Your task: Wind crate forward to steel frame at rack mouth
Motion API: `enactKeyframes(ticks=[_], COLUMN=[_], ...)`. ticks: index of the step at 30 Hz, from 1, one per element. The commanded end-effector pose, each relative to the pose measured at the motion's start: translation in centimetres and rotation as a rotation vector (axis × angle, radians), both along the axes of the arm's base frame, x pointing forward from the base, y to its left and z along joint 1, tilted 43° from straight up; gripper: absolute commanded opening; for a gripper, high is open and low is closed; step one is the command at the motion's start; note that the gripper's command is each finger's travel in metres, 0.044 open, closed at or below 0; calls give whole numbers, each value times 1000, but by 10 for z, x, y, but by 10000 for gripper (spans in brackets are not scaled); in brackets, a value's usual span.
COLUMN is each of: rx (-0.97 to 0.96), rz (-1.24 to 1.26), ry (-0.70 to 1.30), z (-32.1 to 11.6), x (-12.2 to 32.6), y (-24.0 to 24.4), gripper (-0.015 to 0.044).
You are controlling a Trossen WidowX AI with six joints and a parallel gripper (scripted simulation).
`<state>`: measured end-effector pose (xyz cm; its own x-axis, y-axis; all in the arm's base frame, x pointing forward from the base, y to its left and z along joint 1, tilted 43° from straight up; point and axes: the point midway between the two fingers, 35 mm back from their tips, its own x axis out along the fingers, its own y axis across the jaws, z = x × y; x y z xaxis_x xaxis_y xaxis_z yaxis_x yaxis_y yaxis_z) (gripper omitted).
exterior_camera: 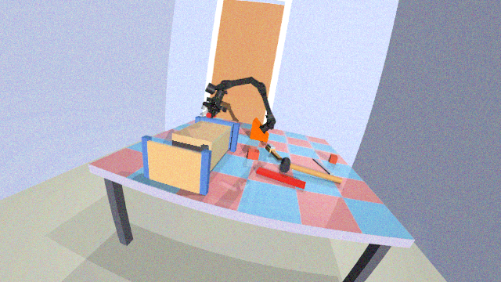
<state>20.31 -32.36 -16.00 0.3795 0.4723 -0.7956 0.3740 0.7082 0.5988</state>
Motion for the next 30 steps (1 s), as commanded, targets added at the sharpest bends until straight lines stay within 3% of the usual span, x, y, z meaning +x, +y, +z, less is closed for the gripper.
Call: enactKeyframes(ticks=[1, 30], rx=[3, 6], rz=[11, 11], ry=[-28, -30], z=[4, 16], x=[20, 53], y=[5, 19], gripper=[0, 0])
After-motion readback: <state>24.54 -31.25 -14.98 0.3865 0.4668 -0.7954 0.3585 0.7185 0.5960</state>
